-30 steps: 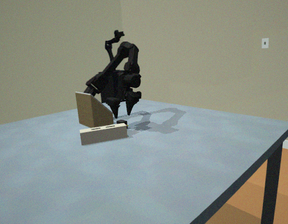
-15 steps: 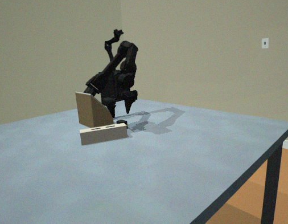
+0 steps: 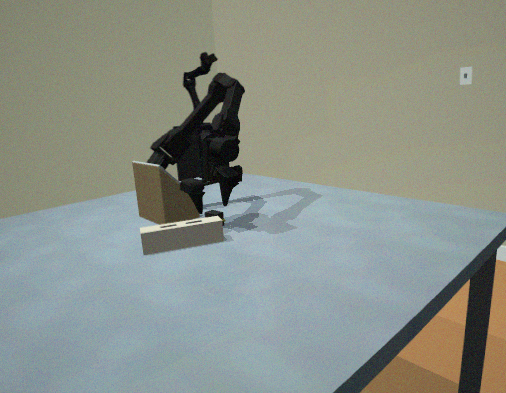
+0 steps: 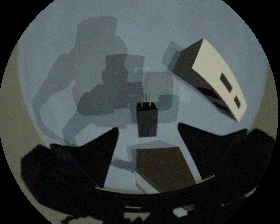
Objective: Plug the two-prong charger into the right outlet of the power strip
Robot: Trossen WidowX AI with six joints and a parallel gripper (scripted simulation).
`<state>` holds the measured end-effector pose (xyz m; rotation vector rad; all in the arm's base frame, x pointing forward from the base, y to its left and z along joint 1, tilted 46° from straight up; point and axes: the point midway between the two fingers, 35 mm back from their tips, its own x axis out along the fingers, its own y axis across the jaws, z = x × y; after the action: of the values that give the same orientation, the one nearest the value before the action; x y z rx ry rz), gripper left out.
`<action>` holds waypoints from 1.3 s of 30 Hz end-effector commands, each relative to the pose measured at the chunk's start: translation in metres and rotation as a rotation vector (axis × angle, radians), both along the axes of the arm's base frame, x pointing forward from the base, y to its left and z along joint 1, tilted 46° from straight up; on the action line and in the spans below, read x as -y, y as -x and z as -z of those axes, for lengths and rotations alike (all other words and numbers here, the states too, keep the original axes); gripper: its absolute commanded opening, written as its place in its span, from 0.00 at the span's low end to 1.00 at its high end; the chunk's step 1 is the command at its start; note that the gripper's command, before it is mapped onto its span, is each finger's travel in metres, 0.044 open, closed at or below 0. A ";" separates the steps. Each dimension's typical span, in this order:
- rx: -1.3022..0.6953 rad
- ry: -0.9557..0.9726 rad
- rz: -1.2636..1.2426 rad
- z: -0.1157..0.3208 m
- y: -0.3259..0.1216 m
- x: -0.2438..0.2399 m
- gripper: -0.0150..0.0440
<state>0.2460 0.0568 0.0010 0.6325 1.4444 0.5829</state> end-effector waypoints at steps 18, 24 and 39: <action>-0.008 -0.008 0.005 0.024 -0.002 -0.025 1.00; -0.001 -0.004 -0.001 0.025 -0.003 -0.027 0.96; -0.001 -0.004 -0.001 0.025 -0.003 -0.027 0.42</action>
<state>0.2491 0.0835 -0.0246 0.6377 1.4456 0.5845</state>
